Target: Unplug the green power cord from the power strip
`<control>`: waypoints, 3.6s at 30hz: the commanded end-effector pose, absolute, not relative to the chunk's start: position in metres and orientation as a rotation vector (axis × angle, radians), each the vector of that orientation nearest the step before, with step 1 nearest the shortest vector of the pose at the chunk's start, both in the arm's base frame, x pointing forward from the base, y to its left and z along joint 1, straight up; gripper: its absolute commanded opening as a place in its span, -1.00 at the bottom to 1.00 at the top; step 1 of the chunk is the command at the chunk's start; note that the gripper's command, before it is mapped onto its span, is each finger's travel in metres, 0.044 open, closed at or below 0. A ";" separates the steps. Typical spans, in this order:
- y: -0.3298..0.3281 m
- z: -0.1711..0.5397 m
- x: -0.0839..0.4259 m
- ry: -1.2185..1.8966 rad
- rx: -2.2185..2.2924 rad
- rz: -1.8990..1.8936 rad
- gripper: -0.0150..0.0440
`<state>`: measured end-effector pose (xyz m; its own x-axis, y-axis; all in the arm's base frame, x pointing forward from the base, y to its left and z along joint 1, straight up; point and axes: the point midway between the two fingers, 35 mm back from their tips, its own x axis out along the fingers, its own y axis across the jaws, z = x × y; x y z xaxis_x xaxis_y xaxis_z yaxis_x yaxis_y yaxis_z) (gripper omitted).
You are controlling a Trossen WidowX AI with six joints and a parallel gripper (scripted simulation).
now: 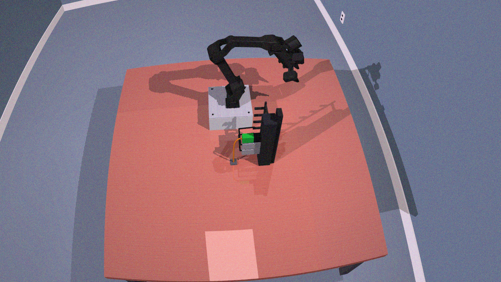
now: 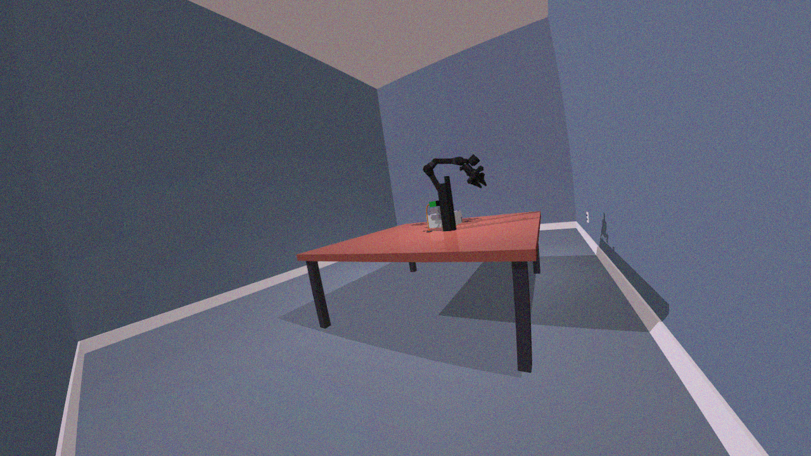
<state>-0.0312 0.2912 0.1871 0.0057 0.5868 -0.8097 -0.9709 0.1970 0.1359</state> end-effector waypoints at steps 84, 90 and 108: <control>-0.005 0.140 0.274 1.197 1.211 -1.183 0.05; 0.004 0.140 0.274 1.198 1.212 -1.183 0.05; 0.033 0.140 0.273 1.200 1.214 -1.182 0.05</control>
